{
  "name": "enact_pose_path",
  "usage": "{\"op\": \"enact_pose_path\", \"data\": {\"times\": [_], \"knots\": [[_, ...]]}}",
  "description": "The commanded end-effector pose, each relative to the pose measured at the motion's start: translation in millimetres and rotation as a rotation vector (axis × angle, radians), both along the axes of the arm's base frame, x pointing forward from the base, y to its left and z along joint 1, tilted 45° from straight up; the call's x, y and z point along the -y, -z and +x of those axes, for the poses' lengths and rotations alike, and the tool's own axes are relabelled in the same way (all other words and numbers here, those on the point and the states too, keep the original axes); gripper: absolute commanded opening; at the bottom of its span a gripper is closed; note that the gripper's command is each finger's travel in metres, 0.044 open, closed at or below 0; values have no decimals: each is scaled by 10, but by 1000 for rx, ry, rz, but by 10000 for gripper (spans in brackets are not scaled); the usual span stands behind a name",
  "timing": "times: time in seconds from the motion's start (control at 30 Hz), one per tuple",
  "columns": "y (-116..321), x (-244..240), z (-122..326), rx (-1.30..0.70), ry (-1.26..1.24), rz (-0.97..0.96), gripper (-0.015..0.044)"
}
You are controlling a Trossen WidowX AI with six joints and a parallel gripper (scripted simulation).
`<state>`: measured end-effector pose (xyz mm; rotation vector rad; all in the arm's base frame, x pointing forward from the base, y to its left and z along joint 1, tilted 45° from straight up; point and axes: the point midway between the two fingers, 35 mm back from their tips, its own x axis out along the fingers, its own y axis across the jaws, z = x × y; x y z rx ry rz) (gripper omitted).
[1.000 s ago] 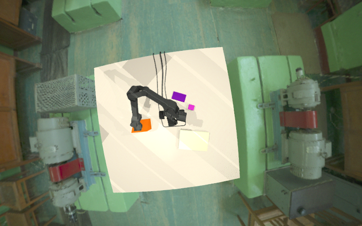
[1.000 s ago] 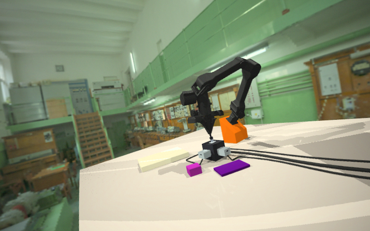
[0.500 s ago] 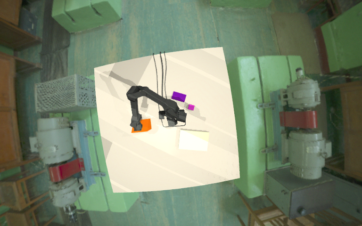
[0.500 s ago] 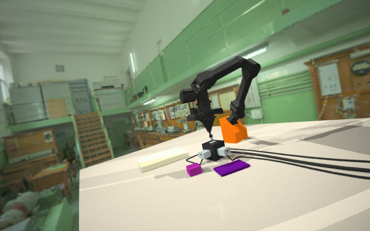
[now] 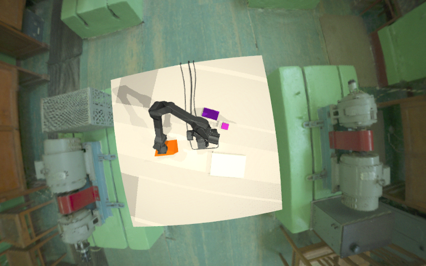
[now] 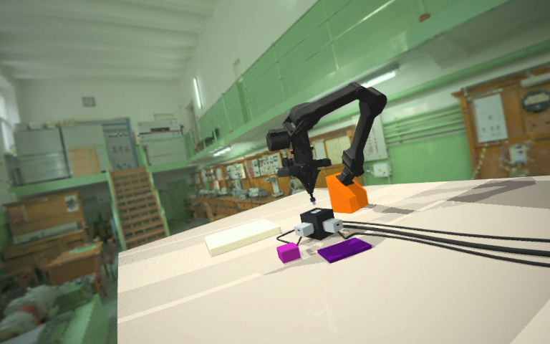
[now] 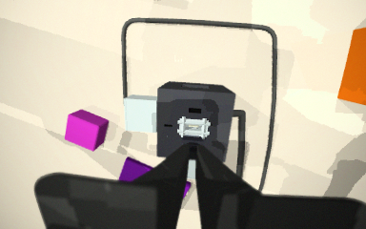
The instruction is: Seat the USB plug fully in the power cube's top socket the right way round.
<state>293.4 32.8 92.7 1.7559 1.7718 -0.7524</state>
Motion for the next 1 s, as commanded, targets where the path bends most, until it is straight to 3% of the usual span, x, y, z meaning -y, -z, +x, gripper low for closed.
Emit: {"op": "enact_pose_path", "data": {"times": [0.0, 0.97], "knots": [[-7, 7, 5, 7, -6, -2, 0], [3, -4, -1, 507, -511, 11, 0]]}}
